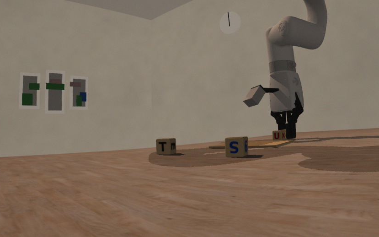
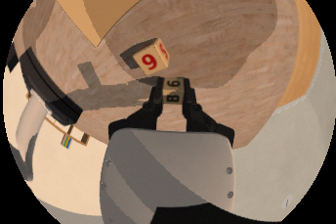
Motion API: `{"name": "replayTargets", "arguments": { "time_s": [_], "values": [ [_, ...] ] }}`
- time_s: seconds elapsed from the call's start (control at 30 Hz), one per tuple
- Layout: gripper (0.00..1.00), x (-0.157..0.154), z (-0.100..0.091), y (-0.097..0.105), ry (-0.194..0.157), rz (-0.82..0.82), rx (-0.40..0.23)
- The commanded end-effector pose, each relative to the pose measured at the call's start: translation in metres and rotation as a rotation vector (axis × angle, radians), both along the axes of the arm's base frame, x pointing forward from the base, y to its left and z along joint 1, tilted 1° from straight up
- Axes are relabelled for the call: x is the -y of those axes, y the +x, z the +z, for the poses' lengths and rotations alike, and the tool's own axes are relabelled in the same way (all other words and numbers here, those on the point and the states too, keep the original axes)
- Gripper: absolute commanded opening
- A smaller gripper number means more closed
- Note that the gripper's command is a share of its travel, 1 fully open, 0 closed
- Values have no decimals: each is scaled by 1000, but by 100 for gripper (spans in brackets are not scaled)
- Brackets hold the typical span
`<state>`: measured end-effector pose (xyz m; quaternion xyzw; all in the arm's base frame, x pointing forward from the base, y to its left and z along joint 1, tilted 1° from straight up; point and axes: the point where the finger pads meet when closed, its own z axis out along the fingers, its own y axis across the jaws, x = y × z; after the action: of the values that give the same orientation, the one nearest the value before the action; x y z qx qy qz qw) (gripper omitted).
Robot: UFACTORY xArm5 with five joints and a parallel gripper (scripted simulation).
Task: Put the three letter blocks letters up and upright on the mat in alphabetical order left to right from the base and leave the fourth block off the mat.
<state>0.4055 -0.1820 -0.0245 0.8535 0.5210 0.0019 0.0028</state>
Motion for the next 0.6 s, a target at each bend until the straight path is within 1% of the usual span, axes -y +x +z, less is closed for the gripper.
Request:
{"name": "replayTargets", "arguments": {
  "time_s": [0.0,0.07,0.1,0.17,0.4,0.5,0.57],
  "values": [
    [21,1,10,2,-2,0,4],
    [21,1,10,2,-2,0,4],
    [21,1,15,2,-2,0,4],
    [21,1,27,1,-2,0,4],
    [21,0,79,1,-2,0,4],
    [21,-1,93,1,-2,0,4],
    [21,-1,98,1,-2,0,4]
  ]
}}
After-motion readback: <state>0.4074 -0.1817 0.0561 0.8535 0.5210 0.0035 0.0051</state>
